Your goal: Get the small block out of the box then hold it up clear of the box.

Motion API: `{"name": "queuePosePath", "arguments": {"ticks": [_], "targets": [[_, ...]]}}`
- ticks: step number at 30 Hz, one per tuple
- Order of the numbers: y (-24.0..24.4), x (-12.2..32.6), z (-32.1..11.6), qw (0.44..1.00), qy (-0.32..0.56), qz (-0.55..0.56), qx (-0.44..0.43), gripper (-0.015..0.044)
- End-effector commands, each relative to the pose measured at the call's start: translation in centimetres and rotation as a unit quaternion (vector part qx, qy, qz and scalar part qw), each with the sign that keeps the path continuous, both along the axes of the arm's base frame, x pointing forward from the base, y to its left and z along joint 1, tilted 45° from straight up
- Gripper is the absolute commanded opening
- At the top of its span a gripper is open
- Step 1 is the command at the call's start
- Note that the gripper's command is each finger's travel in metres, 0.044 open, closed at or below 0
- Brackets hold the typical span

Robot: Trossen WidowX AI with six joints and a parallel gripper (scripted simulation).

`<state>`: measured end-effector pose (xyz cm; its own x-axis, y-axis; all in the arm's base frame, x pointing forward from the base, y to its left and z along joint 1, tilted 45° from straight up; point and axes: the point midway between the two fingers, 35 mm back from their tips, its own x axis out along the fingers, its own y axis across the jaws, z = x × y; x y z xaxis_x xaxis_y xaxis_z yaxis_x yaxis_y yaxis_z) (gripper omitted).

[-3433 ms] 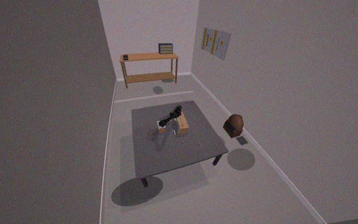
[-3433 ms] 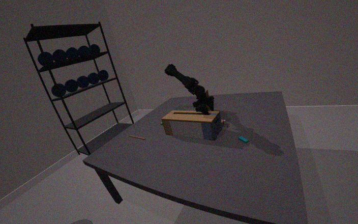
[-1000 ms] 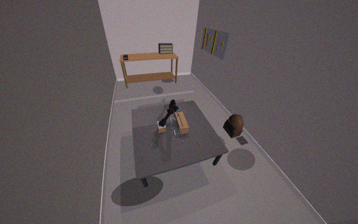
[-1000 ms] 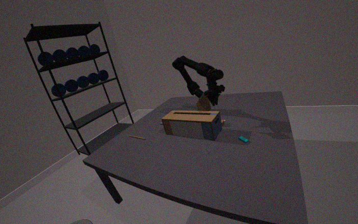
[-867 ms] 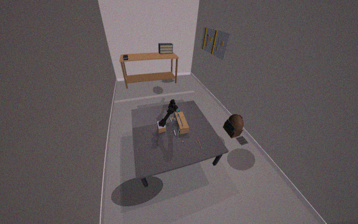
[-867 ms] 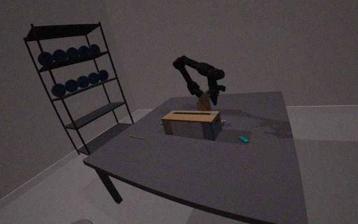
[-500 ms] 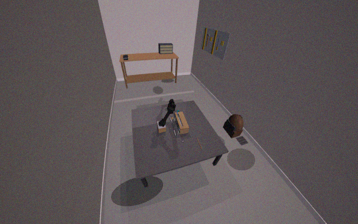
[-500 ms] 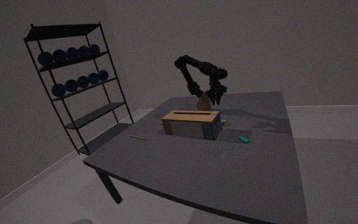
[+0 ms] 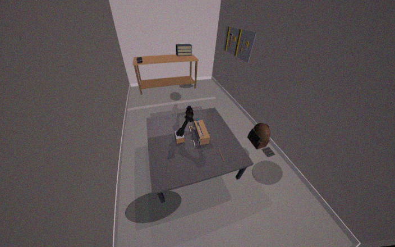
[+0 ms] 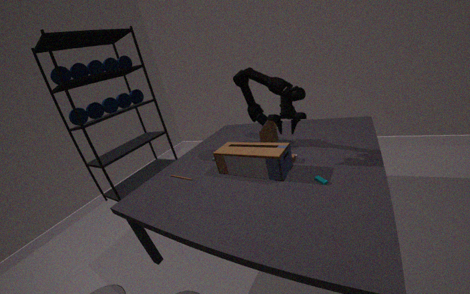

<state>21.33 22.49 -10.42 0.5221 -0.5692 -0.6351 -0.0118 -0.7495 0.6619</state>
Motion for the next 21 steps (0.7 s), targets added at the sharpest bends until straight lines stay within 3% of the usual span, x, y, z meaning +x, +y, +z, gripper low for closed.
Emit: {"name": "queuePosePath", "arguments": {"ticks": [1, 5, 12, 21], "targets": [[0.1, 0.0, -0.2, 1.000, 0.010, 0.016, -0.015, 0.0285], [-0.1, 0.1, -0.4, 1.000, 0.010, 0.016, -0.015, 0.0285], [-6.2, 0.7, -7.0, 1.000, 0.009, 0.016, -0.017, 0.0285], [-6.5, 0.7, -7.3, 1.000, 0.009, 0.016, -0.017, 0.0285]]}}
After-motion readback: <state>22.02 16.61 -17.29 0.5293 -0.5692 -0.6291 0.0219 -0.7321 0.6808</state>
